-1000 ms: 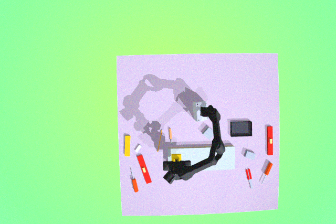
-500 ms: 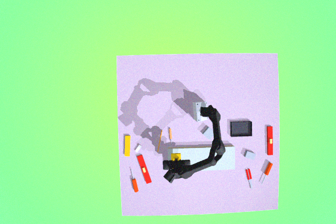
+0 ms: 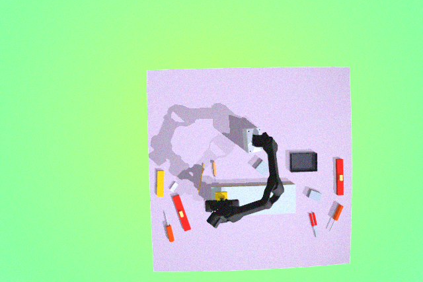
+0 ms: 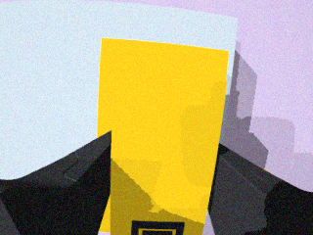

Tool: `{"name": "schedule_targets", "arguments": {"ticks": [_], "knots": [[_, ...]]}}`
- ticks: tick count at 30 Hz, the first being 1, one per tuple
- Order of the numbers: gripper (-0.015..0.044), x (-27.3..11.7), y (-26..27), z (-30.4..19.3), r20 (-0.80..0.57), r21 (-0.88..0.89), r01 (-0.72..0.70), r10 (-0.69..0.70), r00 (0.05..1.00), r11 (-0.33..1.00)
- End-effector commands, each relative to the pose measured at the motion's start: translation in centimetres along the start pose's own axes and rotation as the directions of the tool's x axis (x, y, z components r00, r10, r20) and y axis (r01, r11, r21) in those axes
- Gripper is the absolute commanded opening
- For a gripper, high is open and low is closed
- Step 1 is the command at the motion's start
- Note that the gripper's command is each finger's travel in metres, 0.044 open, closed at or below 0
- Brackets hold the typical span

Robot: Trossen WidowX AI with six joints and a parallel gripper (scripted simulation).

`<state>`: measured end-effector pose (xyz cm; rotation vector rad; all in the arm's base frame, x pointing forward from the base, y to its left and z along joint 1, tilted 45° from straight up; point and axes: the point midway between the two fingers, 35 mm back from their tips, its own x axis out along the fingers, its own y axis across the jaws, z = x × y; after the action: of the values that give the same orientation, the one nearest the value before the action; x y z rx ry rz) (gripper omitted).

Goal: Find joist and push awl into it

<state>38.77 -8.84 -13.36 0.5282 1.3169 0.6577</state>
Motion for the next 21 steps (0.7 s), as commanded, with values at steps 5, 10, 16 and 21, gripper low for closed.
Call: {"name": "schedule_targets", "arguments": {"ticks": [5,10,16,21], "knots": [[0.0000,0.7,0.0,-0.1,0.011,0.005,-0.002,0.002,1.000,1.000],[0.0000,1.4,0.0,-0.3,0.011,0.005,-0.002,0.002,1.000,1.000],[0.0000,2.3,0.0,-0.6,0.011,0.005,-0.003,0.003,1.000,1.000],[0.0000,2.5,0.4,-0.7,0.011,0.005,-0.003,0.003,1.000,1.000]]}}
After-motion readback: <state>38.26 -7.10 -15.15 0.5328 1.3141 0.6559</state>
